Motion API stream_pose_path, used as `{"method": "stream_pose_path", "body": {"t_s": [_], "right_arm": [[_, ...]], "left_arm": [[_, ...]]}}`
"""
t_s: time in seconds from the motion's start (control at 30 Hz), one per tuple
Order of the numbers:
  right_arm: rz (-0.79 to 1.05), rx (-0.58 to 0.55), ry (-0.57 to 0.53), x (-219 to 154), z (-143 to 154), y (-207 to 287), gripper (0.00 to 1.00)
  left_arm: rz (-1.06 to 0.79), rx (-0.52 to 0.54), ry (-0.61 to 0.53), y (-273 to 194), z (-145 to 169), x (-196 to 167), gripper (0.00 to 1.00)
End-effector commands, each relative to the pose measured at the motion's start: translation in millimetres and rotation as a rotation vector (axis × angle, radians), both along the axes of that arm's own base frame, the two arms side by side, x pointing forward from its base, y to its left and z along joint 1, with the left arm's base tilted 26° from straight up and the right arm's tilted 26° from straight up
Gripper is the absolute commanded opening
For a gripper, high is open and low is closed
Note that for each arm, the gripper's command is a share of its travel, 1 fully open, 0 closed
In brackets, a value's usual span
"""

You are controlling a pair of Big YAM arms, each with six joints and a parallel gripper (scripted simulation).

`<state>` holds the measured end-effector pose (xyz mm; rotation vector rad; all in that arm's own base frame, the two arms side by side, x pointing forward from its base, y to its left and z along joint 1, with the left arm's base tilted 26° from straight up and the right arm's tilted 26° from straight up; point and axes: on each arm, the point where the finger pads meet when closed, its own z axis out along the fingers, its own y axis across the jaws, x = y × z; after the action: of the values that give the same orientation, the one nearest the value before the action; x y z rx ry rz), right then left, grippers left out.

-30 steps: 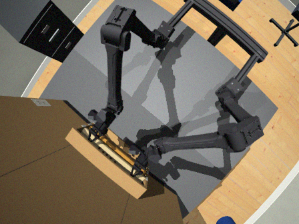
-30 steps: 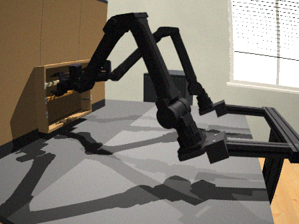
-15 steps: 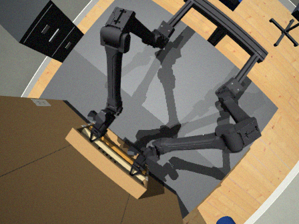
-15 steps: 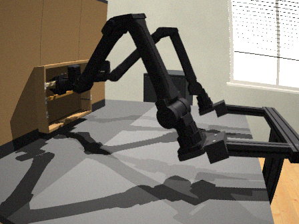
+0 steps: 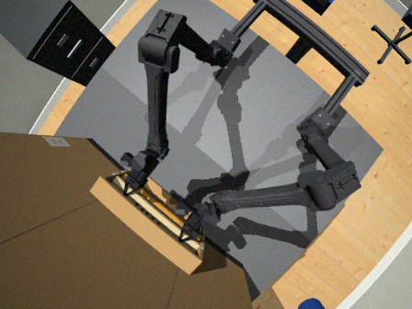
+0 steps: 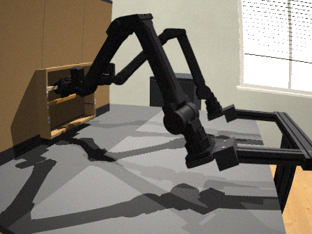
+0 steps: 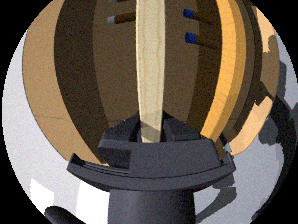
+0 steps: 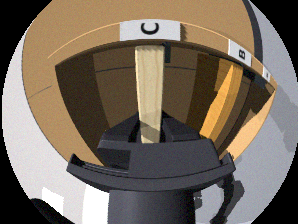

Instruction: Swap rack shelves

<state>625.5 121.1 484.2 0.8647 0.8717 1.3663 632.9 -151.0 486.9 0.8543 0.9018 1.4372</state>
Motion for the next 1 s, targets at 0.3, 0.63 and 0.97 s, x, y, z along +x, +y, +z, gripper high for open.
{"method": "stream_pose_path", "body": {"t_s": [0.3,0.63,0.97], "right_arm": [[-0.002,0.005,-0.013,-16.4,9.0,0.8,0.12],[-0.005,0.007,-0.018,-42.2,1.4,0.8,0.12],[-0.007,0.009,-0.026,-62.1,-4.2,0.5,0.12]], "left_arm": [[-0.001,-0.009,-0.015,-1.5,7.8,-18.5,0.12],[-0.003,-0.008,-0.020,-3.3,0.6,-43.4,0.12],[-0.005,-0.007,-0.027,-5.0,-4.7,-62.6,0.12]]}}
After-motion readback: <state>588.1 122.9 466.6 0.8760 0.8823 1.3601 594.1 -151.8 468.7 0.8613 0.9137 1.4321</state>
